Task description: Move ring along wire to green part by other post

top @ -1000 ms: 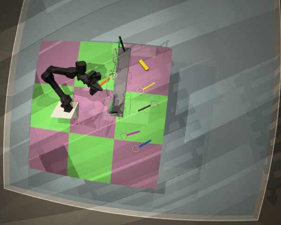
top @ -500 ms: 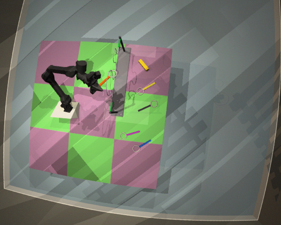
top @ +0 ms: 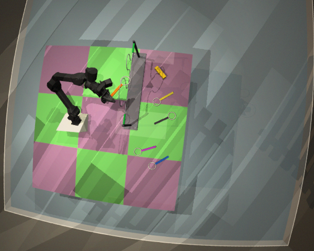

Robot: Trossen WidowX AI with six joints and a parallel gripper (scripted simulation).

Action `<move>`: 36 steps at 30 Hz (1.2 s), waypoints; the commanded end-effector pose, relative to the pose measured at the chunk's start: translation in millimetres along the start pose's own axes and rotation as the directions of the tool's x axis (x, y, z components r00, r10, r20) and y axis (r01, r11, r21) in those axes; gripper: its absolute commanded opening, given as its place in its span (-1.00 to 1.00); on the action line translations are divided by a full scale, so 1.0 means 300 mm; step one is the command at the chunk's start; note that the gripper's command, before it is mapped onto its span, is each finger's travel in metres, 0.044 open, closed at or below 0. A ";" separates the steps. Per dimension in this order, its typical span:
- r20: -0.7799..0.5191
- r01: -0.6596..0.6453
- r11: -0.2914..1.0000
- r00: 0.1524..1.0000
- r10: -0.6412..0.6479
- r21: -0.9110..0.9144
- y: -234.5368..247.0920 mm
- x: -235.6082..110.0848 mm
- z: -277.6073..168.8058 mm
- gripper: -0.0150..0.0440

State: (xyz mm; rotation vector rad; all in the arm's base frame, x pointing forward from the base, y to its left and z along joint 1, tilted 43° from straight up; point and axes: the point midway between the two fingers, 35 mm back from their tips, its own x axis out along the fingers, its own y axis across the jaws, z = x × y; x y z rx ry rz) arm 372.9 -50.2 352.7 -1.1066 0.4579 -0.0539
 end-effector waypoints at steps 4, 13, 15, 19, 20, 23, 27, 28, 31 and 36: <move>0.012 -0.036 0.996 0.999 0.035 0.079 0.005 0.000 0.001 -1.00; 0.030 -0.091 0.980 0.996 0.087 0.175 0.021 0.001 0.003 -1.00; 0.035 -0.103 0.975 0.995 0.099 0.196 0.025 0.001 0.003 -1.00; 0.045 -0.128 0.963 0.992 0.121 0.237 0.032 0.002 0.005 -1.00; 0.047 -0.134 0.960 0.991 0.126 0.247 0.034 0.002 0.005 -1.00; 0.056 -0.152 0.949 0.988 0.142 0.278 0.039 0.002 0.007 -1.00; 0.068 -0.176 0.932 0.984 0.163 0.318 0.046 0.001 0.009 -1.00; 0.071 -0.183 0.927 0.983 0.168 0.328 0.048 0.001 0.009 -1.00; 0.081 -0.200 0.912 0.980 0.184 0.357 0.053 0.001 0.011 -1.00; 0.098 -0.230 0.885 0.973 0.208 0.404 0.061 0.001 0.014 -1.00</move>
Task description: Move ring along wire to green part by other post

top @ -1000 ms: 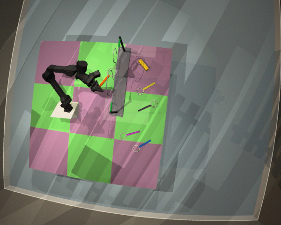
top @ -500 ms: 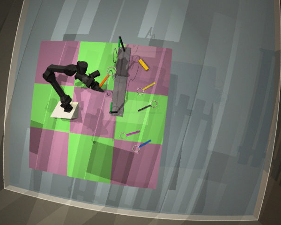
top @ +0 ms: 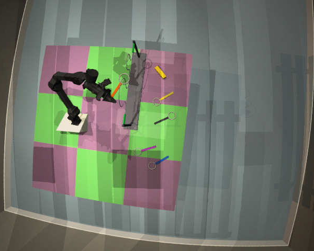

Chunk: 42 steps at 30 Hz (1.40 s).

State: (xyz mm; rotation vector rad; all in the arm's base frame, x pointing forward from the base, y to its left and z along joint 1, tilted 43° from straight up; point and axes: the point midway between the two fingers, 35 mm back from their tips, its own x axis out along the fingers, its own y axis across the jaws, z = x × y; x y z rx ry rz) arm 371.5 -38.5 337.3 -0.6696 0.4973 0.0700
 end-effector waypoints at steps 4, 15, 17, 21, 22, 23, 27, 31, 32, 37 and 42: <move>0.013 -0.037 0.996 0.999 0.036 0.078 0.006 -0.001 0.003 -1.00; 0.037 -0.105 0.975 0.994 0.099 0.195 0.026 0.000 0.005 -1.00; 0.042 -0.117 0.969 0.993 0.110 0.216 0.029 0.001 0.006 -1.00; 0.052 -0.141 0.956 0.990 0.132 0.257 0.036 0.001 0.008 -1.00; 0.055 -0.147 0.952 0.989 0.138 0.267 0.038 0.001 0.008 -1.00; 0.058 -0.153 0.949 0.988 0.143 0.277 0.040 0.001 0.008 -1.00; 0.071 -0.178 0.932 0.984 0.164 0.317 0.047 0.001 0.010 -1.00; 0.084 -0.202 0.912 0.979 0.184 0.356 0.054 0.000 0.013 -1.00; 0.087 -0.208 0.907 0.978 0.189 0.365 0.055 0.000 0.013 -1.00; 0.105 -0.237 0.880 0.971 0.213 0.412 0.063 -0.001 0.017 -1.00; 0.124 -0.266 0.848 0.964 0.236 0.457 0.071 -0.002 0.021 -1.00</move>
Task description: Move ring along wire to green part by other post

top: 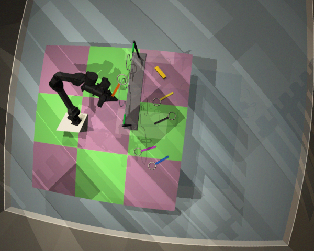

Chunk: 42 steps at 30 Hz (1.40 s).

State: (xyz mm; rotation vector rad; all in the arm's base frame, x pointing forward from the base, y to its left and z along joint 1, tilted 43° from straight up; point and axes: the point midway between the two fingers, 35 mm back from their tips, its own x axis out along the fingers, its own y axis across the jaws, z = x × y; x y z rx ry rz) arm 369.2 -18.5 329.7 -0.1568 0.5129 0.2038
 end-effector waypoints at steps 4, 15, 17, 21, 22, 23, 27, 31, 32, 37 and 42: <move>0.010 -0.040 0.996 0.999 0.039 0.078 0.010 0.001 -0.001 -1.00; 0.034 -0.107 0.975 0.994 0.102 0.195 0.029 0.003 0.002 -1.00; 0.040 -0.119 0.969 0.993 0.113 0.216 0.033 0.003 0.002 -1.00; 0.051 -0.143 0.956 0.990 0.135 0.257 0.040 0.003 0.004 -1.00; 0.054 -0.149 0.952 0.989 0.140 0.267 0.041 0.003 0.004 -1.00; 0.057 -0.155 0.948 0.988 0.145 0.278 0.043 0.003 0.005 -1.00; 0.069 -0.179 0.931 0.984 0.166 0.318 0.050 0.002 0.007 -1.00; 0.083 -0.203 0.912 0.979 0.186 0.357 0.057 0.002 0.009 -1.00; 0.086 -0.209 0.907 0.978 0.191 0.366 0.058 0.002 0.010 -1.00; 0.104 -0.238 0.879 0.971 0.214 0.413 0.067 0.001 0.013 -1.00; 0.124 -0.267 0.848 0.964 0.237 0.458 0.075 0.000 0.017 -1.00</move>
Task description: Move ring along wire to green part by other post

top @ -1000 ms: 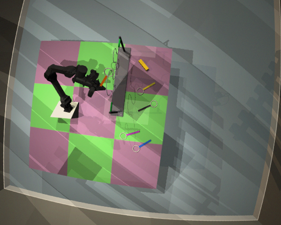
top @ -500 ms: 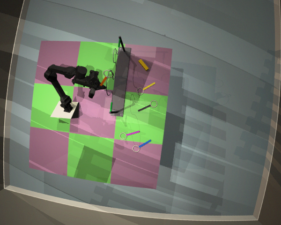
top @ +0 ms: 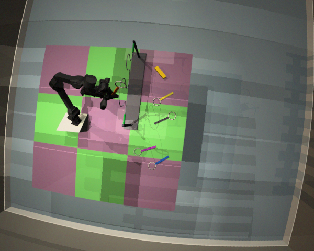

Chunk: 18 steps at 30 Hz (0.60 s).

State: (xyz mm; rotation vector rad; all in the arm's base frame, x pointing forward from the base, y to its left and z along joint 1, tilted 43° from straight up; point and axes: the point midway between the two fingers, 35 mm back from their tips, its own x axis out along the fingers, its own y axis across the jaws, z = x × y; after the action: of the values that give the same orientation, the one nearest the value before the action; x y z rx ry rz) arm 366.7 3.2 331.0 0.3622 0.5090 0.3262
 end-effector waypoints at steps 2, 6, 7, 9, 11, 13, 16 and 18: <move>0.009 -0.029 0.998 1.000 0.029 0.054 0.008 0.000 0.001 -1.00; 0.017 -0.053 0.994 0.999 0.052 0.097 0.015 0.001 0.002 -1.00; 0.019 -0.059 0.992 0.998 0.058 0.108 0.017 0.001 0.002 -1.00; 0.023 -0.072 0.989 0.997 0.069 0.129 0.020 0.001 0.003 -1.00; 0.028 -0.084 0.985 0.996 0.080 0.150 0.024 0.001 0.003 -1.00; 0.033 -0.096 0.981 0.995 0.092 0.171 0.028 0.001 0.004 -1.00; 0.040 -0.114 0.973 0.993 0.108 0.203 0.033 0.001 0.005 -1.00; 0.046 -0.126 0.967 0.992 0.119 0.224 0.036 0.001 0.005 -1.00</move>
State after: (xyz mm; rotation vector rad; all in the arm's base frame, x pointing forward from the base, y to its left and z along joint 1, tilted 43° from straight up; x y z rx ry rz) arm 365.9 11.5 335.3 0.5852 0.4975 0.3743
